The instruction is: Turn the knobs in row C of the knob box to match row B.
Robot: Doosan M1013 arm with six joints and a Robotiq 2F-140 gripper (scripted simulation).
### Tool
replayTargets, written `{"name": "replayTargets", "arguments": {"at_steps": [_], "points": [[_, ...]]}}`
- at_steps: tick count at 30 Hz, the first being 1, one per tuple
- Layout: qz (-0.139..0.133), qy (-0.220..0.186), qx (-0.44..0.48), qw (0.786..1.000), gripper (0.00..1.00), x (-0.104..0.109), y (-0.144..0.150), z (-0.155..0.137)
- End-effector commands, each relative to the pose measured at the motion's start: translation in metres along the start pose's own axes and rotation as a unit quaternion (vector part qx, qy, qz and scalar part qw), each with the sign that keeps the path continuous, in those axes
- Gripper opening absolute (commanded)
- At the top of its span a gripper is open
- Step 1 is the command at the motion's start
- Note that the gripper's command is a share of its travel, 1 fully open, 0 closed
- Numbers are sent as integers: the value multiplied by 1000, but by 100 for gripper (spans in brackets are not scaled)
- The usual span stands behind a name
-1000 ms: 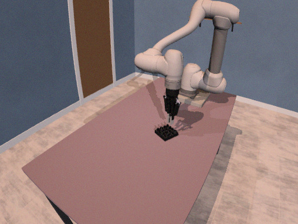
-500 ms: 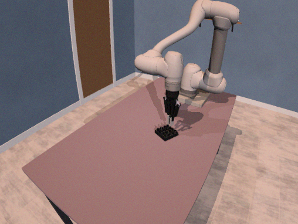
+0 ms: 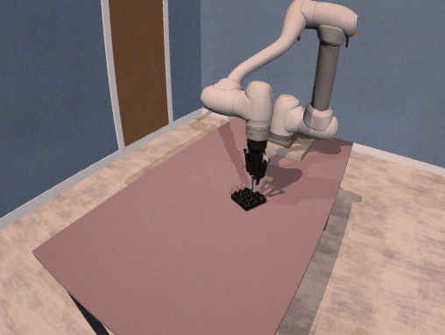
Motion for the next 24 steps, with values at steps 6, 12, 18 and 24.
{"name": "replayTargets", "arguments": {"at_steps": [6,12,18,24], "points": [[0,0,0,1000,12,-7,0,0],[0,0,0,1000,12,-13,0,0],[0,0,0,1000,12,-16,0,0],[0,0,0,1000,12,-17,0,0]]}}
Point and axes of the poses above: the point where the finger pads meet when closed, its own x axis back along the fingers, its own y axis across the jaws, z = x × y, the point moved 2 cm from there along x, back along the fingers, and after that the axes turned 7 degrees about -x, right-handed, at the moved point
